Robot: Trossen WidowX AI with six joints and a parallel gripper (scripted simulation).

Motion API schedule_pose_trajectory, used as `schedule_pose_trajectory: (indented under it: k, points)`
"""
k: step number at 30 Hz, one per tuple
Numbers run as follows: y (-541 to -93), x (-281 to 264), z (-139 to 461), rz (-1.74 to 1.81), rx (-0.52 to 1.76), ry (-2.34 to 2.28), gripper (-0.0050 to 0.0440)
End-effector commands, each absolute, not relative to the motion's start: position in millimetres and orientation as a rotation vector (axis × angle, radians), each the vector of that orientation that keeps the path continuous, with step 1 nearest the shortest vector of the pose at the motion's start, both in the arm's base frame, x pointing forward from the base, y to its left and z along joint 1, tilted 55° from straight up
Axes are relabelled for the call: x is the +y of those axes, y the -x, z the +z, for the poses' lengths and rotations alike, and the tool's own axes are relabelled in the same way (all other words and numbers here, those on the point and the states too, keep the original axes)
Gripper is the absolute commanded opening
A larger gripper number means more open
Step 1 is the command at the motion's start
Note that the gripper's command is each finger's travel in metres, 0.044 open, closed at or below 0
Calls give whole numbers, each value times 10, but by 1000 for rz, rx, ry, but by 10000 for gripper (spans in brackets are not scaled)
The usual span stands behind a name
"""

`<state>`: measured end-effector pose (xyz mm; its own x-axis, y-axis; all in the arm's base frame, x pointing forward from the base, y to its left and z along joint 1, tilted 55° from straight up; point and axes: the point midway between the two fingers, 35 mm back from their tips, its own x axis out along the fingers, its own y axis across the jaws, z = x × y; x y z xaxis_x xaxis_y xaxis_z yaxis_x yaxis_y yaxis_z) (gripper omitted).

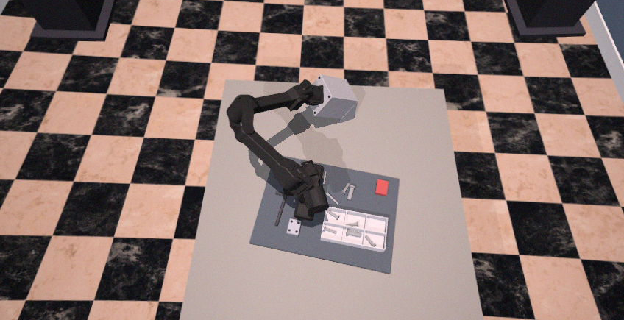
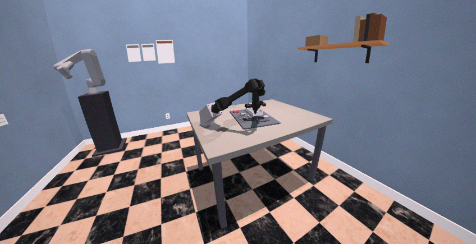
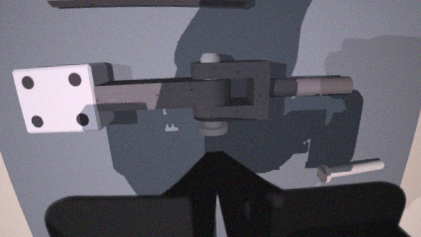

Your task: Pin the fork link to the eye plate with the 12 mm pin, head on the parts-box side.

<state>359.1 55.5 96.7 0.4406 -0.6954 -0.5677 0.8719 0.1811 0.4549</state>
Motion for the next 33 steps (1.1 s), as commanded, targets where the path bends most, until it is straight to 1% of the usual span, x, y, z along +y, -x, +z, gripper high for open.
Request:
schedule_pose_trajectory:
  k: [1,33]
  points:
    - [-3596,590,968,-1110,265,-830,-50]
    - [-3633,653,943,-1108,252,-843,-50]
